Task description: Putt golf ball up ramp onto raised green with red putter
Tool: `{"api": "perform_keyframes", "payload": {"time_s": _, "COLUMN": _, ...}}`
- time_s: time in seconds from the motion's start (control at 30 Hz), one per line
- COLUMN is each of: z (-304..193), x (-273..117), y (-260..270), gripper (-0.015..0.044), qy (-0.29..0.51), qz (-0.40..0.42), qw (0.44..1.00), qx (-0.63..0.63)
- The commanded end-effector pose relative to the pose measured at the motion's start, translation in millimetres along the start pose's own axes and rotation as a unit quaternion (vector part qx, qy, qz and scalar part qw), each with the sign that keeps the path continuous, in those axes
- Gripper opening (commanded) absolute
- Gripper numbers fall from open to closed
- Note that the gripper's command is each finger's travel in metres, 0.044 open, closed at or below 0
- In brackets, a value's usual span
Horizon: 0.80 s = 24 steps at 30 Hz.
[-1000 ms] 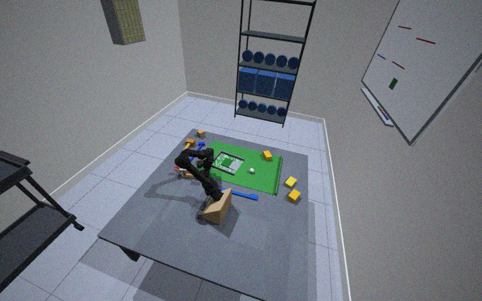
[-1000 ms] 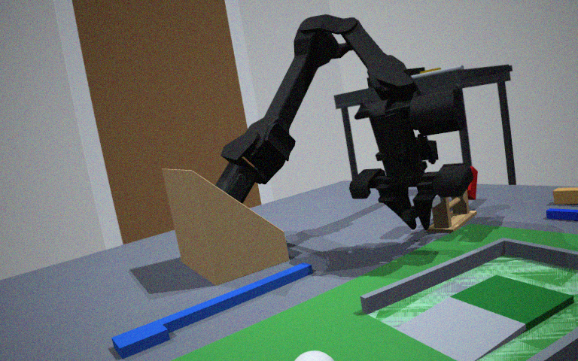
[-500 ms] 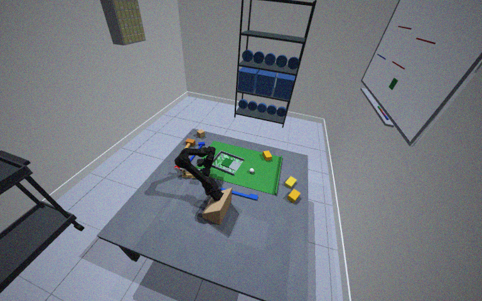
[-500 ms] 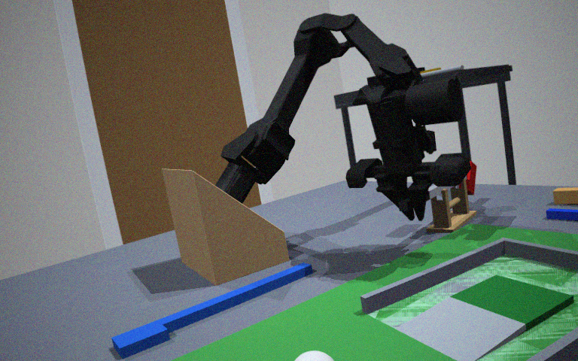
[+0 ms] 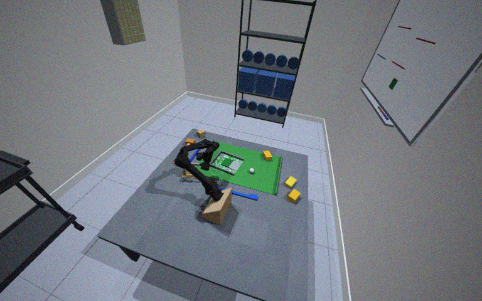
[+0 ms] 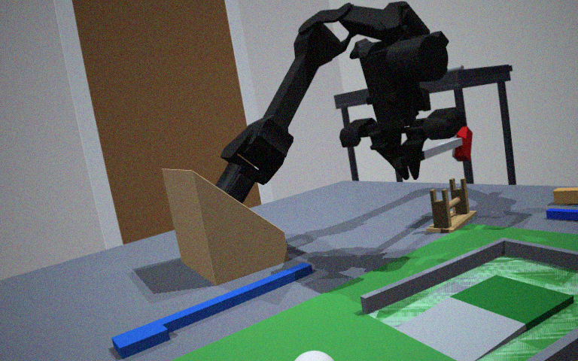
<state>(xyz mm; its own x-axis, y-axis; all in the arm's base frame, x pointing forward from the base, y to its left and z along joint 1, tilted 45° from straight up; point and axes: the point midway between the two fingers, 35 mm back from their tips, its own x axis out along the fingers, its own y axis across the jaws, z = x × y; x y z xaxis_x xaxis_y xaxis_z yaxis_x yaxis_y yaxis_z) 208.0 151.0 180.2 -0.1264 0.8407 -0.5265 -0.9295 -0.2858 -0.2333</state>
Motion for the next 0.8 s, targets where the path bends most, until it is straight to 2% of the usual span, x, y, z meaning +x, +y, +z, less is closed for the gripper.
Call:
{"api": "perform_keyframes", "payload": {"time_s": 0.0, "z": 8, "x": -14, "y": -1, "gripper": 0.0000, "qy": -0.007, "qz": -0.005, "qw": 1.000, "qx": -0.004}}
{"api": "perform_keyframes", "payload": {"time_s": 0.1, "z": -1, "x": -9, "y": -1, "gripper": 0.0000, "qy": 0.002, "qz": -0.003, "qw": 1.000, "qx": 0.012}}
{"api": "perform_keyframes", "payload": {"time_s": 0.37, "z": -57, "x": -28, "y": -14, "gripper": 0.0000, "qy": 0.041, "qz": -0.025, "qw": 0.987, "qx": 0.155}}
{"api": "perform_keyframes", "payload": {"time_s": 0.77, "z": -142, "x": -61, "y": -11, "gripper": 0.0000, "qy": 0.080, "qz": -0.060, "qw": 0.925, "qx": 0.368}}
